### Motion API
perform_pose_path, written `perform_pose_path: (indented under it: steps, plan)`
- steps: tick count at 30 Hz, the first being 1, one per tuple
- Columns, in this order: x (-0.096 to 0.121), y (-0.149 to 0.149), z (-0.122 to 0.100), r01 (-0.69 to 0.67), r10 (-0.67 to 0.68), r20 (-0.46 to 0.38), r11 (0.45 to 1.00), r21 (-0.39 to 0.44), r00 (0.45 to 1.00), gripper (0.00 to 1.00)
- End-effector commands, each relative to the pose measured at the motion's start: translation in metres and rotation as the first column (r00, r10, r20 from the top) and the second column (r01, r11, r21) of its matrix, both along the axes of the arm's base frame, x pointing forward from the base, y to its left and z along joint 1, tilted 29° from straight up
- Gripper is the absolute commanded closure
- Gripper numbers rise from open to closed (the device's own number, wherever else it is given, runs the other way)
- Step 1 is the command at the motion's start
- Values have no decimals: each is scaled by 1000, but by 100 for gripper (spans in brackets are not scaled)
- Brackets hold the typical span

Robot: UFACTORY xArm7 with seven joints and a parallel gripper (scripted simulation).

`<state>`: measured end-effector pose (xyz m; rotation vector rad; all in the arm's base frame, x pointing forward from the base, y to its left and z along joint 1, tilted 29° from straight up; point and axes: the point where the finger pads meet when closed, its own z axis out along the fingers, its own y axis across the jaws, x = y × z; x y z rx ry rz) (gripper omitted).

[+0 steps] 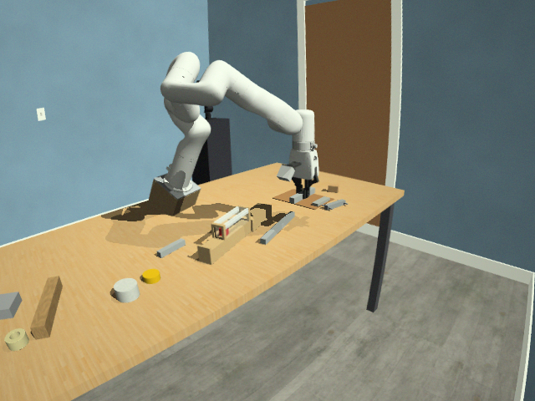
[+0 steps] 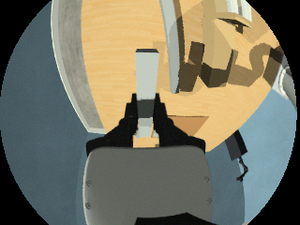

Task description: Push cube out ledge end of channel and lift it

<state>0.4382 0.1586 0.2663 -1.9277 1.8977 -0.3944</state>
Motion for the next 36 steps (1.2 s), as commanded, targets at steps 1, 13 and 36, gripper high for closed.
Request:
perform_pose_path:
  steps: [1,13,36]
  plan:
    - [-6,-2,5,-1,1,0,1000,1,1000,100]
    - [-63,-40,-32,-92,91,-34,995,-26,995,100]
    - [-121,-70,-114,-196,198,9,975,-106,980,100]
